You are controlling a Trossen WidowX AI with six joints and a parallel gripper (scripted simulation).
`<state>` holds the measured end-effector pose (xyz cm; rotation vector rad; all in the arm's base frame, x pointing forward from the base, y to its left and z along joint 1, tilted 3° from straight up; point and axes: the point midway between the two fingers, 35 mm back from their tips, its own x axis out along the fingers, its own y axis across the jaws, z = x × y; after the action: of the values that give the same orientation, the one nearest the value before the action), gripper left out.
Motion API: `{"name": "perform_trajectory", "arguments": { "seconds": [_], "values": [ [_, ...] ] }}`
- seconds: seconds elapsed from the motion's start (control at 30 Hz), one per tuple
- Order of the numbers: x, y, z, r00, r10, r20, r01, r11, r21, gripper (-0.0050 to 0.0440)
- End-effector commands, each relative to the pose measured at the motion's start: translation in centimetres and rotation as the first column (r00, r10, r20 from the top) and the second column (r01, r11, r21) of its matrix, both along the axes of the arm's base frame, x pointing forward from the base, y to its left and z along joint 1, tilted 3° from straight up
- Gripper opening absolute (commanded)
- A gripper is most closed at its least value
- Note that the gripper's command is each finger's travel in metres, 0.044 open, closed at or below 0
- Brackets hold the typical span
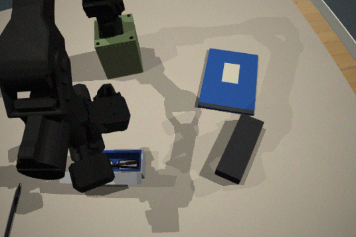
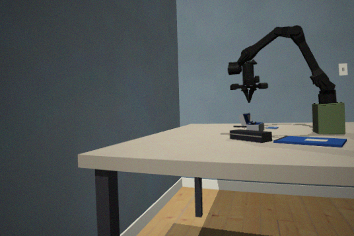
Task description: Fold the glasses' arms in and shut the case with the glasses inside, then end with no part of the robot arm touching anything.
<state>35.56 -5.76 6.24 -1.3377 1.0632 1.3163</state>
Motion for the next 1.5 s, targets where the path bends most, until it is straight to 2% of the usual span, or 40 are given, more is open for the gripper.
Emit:
{"name": "perform_trajectory", "arguments": {
  "seconds": [0.0, 0.17, 0.33, 0.4, 0.63, 0.9, 0.97, 1.23, 1.47],
  "values": [
    [0.7, -0.3, -0.3, 0.989, -0.15, -0.007, 0.15, 0.989, 0.005, 0.0],
    [1.4, -0.6, -0.5, 0.948, -0.318, -0.014, 0.318, 0.948, 0.011, 0.0],
    [2.0, -0.8, -0.7, 0.879, -0.476, -0.022, 0.477, 0.879, 0.015, 0.0],
    [2.0, -0.8, -0.7, 0.879, -0.476, -0.022, 0.477, 0.879, 0.015, 0.0],
    [2.9, -1.1, -1.1, 0.739, -0.673, -0.034, 0.674, 0.738, 0.019, 0.0],
    [3.8, -1.5, -1.6, 0.526, -0.849, -0.049, 0.851, 0.526, 0.02, 0.0],
    [3.8, -1.5, -1.6, 0.526, -0.849, -0.049, 0.851, 0.526, 0.02, 0.0],
    [4.8, -1.9, -2.1, 0.273, -0.96, -0.064, 0.962, 0.273, 0.016, 0.0],
    [5.6, -2.3, -2.5, 0.034, -0.997, -0.075, 0.999, 0.033, 0.01, 0.0]
  ]
}}
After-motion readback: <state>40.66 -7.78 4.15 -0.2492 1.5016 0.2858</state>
